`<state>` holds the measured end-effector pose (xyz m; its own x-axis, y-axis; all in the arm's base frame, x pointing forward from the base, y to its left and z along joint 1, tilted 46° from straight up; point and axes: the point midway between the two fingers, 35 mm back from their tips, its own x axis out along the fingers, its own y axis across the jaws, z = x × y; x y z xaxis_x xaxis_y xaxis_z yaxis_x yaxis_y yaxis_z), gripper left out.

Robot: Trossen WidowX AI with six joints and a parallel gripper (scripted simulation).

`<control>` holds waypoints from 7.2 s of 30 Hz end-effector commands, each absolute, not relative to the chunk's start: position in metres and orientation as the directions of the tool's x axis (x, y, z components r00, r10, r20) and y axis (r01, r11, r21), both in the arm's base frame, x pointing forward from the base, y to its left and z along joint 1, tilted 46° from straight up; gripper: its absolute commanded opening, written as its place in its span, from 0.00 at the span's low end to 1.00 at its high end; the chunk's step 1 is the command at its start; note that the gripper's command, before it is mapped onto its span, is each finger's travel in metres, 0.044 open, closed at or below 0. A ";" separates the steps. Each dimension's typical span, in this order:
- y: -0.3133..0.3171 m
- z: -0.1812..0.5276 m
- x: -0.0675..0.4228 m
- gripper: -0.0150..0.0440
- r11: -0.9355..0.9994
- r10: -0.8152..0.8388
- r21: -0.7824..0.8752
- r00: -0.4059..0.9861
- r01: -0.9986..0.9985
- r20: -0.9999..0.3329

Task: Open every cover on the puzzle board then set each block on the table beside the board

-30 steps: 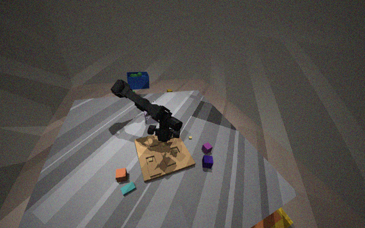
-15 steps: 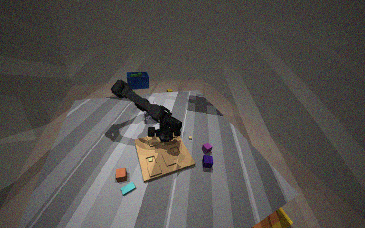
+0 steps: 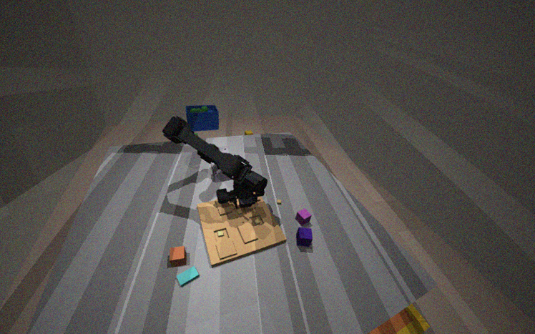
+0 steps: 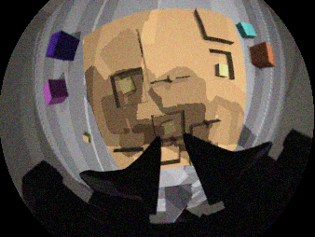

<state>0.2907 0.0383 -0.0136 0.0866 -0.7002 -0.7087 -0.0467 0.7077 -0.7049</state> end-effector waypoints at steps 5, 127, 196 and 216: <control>0.038 -0.014 0.291 0.50 0.690 -0.702 -0.706 0.088 -0.158 -0.707; 0.036 -0.015 0.291 0.50 -0.257 -0.702 0.137 0.088 -0.957 -0.706; 0.023 -0.030 0.294 0.39 -0.257 -0.700 0.132 0.090 -0.957 -0.709; 0.041 -0.012 0.292 0.39 -0.257 -0.701 0.136 0.088 -0.957 -0.708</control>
<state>0.2912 0.0384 -0.0143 0.0883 -0.7034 -0.7053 -0.9551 -0.2608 0.1405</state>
